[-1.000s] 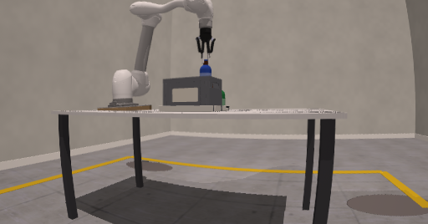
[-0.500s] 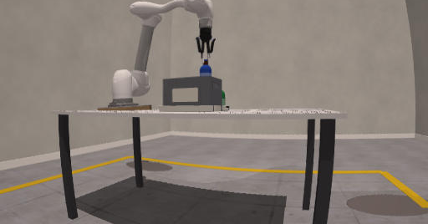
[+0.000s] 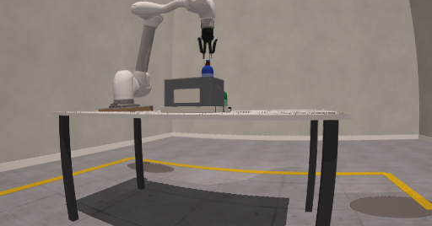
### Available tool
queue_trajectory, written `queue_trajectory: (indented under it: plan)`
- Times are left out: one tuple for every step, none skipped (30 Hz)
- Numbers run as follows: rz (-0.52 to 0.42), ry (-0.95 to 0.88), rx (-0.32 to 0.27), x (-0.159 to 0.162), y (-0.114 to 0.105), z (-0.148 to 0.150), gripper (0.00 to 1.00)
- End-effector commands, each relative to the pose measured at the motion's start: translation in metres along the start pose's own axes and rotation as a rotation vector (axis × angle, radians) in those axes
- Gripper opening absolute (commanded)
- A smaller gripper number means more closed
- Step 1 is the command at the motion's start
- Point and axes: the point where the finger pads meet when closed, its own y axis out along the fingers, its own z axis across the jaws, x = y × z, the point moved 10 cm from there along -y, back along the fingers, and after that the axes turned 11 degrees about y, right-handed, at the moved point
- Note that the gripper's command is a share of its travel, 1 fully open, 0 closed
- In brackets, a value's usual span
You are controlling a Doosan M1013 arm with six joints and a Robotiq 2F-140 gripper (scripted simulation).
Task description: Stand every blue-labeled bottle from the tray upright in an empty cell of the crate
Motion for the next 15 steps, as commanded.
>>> queue_trajectory:
  plan:
    - [0.000, 0.000, 0.000, 0.0000, -0.0002, 0.0001, 0.00]
    - [0.000, 0.000, 0.000, 0.0000, -0.0002, 0.0001, 0.00]
    - [0.000, 0.000, 0.000, 0.0000, -0.0004, 0.0001, 0.00]
    - [0.000, 0.000, 0.000, 0.0000, -0.0007, 0.0001, 0.00]
    - [0.000, 0.000, 0.000, 0.0000, -0.0010, 0.0001, 0.00]
    - [0.000, 0.000, 0.000, 0.0000, -0.0015, 0.0001, 0.00]
    - [0.000, 0.000, 0.000, 0.0000, -0.0021, 0.0001, 0.00]
    - [0.000, 0.000, 0.000, 0.0000, -0.0028, 0.0001, 0.00]
    - [0.000, 0.000, 0.000, 0.0000, -0.0036, 0.0001, 0.00]
    - [0.000, 0.000, 0.000, 0.0000, -0.0045, 0.0001, 0.00]
    - [0.000, 0.000, 0.000, 0.0000, -0.0045, 0.0001, 0.00]
    - [0.000, 0.000, 0.000, 0.0000, -0.0045, 0.0001, 0.00]
    - [0.000, 0.000, 0.000, 0.0000, -0.0055, 0.0001, 0.00]
    - [0.000, 0.000, 0.000, 0.0000, -0.0065, 0.0001, 0.00]
    - [0.000, 0.000, 0.000, 0.0000, -0.0077, 0.0001, 0.00]
